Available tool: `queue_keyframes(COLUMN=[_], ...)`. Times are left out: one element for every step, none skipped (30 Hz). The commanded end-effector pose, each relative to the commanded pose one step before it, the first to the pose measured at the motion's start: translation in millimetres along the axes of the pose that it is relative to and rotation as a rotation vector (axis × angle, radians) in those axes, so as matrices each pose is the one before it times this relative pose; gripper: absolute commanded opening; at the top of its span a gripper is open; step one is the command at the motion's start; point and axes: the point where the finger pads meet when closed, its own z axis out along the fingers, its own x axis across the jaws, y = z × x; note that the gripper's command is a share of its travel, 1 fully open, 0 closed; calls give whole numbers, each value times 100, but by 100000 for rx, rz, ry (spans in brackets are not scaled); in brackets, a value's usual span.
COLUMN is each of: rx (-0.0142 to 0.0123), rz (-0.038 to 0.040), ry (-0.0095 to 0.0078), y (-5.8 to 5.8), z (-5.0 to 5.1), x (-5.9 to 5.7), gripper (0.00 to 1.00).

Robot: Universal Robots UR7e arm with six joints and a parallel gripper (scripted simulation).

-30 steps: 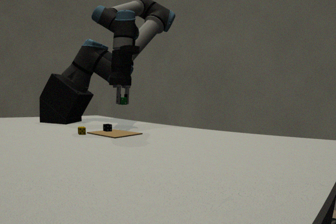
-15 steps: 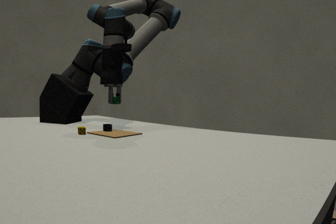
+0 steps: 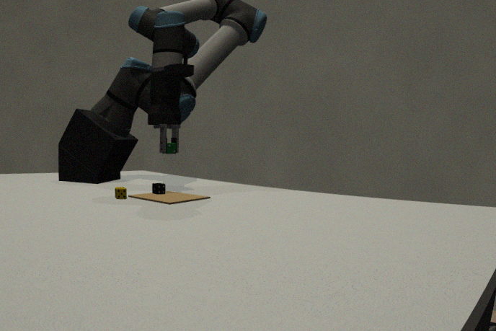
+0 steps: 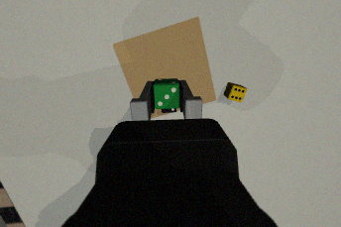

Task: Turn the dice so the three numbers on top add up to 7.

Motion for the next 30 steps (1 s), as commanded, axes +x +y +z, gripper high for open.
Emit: queue_keyframes(rx=[44, -6, -7, -9, -10, -10, 0, 0, 0, 0, 1, 0, 0, 0, 0, 0, 0, 0, 0, 0, 1, -1, 0, 0, 0, 0, 0, 0, 0, 0], rz=[-46, -4, -5, -6, -8, -8, 0, 0, 0, 0, 0, 0, 0, 0, 0, 0, 0, 0, 0, 0, 0, 0, 0, 0, 0, 0, 0, 0, 0, 0], ry=[56, 6, 8, 9, 11, 11, 0, 0, 0, 0, 0, 0, 0, 0, 0, 0, 0, 0, 0, 0, 0, 0, 0, 0, 0, 0, 0, 0, 0, 0], y=[-27, -1, -1, -1, -1, -1, -2, 0, 0, -1, -1, -2, -2, -2, -2, -2, -3, -2, -2, -3, -2, -4, -3, -3, 0, 0, -3, -2, -3, -3], z=[61, 50, 64, 80, 96, 112, 129, 0, 0, 147, 164, 179, 195, 211, 225, 239, 251, 262, 272, 281, 290, 295, 301, 305, 0, 0, 305, 305, 300, 296], x=[15, 1, 1, 1, 1, 0, 3, 0, 0, 2, 1, 4, 2, 2, 4, 2, 4, 3, 4, 4, 2, 6, 4, 4, 0, 0, 5, 3, 4, 4], gripper=[49, 49, 49, 49, 49, 49, 49, 49, 49, 49, 49, 49, 49, 49, 49, 49, 49, 49, 49, 49, 49, 49, 49, 49, 49, 49, 49, 49, 49, 49])
